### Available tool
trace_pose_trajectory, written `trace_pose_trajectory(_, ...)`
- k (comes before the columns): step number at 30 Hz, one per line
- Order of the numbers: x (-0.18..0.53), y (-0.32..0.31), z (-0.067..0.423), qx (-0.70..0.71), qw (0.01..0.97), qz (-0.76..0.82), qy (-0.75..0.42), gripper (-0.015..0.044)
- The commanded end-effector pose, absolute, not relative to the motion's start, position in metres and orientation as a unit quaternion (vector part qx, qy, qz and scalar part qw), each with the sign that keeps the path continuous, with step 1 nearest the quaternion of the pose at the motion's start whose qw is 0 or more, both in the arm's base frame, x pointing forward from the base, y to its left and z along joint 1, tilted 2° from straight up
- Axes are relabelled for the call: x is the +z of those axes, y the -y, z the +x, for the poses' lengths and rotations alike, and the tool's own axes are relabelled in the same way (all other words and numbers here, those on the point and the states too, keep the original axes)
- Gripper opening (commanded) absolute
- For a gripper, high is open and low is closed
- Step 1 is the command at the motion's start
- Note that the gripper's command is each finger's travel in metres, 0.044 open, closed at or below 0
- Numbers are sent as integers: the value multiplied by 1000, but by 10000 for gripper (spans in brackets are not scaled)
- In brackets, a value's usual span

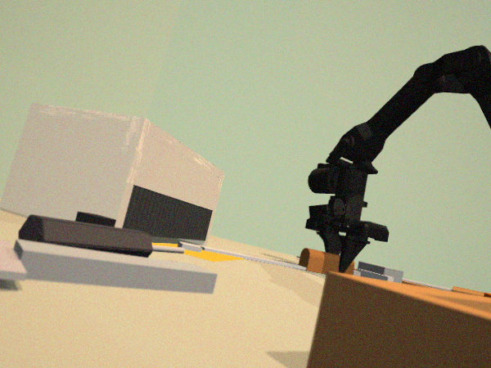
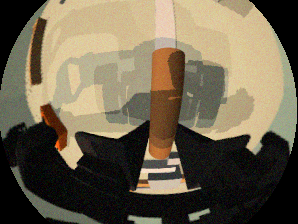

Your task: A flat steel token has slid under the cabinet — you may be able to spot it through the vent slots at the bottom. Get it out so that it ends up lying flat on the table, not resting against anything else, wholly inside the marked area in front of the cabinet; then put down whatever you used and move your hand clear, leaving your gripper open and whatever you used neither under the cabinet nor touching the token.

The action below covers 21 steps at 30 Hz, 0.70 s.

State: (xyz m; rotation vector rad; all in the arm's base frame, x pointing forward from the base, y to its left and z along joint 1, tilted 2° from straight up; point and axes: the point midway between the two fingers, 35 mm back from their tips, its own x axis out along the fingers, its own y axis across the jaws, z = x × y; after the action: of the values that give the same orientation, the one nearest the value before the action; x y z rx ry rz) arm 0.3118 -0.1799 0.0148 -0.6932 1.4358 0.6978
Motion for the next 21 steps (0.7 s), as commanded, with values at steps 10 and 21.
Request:
trace_pose_trajectory(10, 15, 172, 319, 307, 645, -306, -630, 79)
trace_pose_trajectory(21, 15, 172, 319, 306, 647, -307, -628, 270)
